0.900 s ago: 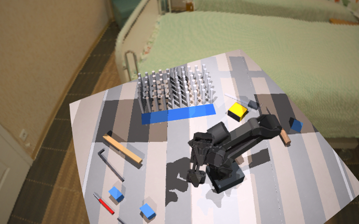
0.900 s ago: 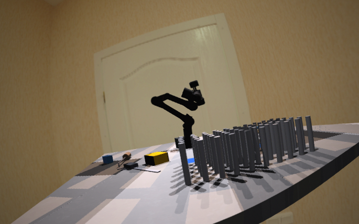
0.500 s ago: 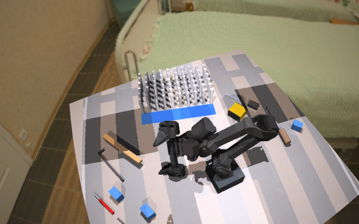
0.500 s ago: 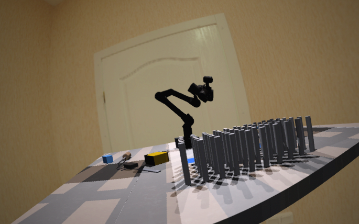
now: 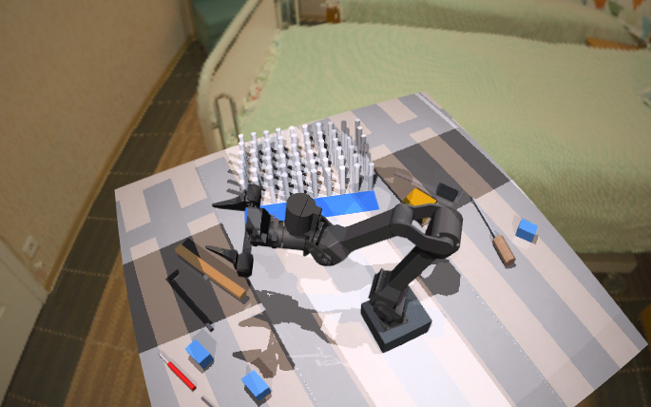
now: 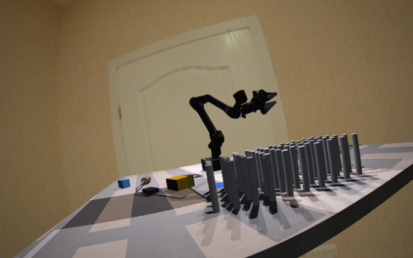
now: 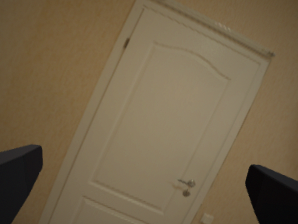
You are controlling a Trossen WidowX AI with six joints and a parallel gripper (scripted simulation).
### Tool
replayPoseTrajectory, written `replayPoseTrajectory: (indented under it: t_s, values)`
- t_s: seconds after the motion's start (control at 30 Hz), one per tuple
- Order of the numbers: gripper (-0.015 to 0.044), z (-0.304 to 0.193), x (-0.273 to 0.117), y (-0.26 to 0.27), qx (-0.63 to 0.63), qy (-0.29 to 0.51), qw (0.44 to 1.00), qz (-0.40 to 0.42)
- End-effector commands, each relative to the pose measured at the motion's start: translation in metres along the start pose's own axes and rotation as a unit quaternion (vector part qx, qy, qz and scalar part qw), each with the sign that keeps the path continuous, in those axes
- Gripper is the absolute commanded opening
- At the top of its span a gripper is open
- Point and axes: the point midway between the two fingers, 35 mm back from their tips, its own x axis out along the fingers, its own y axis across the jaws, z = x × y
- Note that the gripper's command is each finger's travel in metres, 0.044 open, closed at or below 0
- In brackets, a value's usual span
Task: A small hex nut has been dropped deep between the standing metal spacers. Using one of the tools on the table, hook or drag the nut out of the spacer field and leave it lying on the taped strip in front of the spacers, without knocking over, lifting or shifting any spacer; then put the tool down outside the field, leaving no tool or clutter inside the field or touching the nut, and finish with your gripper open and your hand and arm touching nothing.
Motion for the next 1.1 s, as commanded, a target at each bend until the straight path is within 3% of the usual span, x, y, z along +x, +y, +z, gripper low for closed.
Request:
replayPoseTrajectory:
  t_s: [0.0, 0.23, 0.5, 1.07]
  values:
    - [0.044, -0.053, 0.006, -0.045, 0.047, 0.108, 0.988, -0.097]
    - [0.044, -0.139, -0.022, -0.12, 0.104, 0.267, 0.918, -0.275]
    - [0.044, -0.213, -0.097, -0.188, 0.128, 0.401, 0.776, -0.469]
    - [0.044, -0.217, -0.105, -0.192, 0.127, 0.41, 0.762, -0.484]
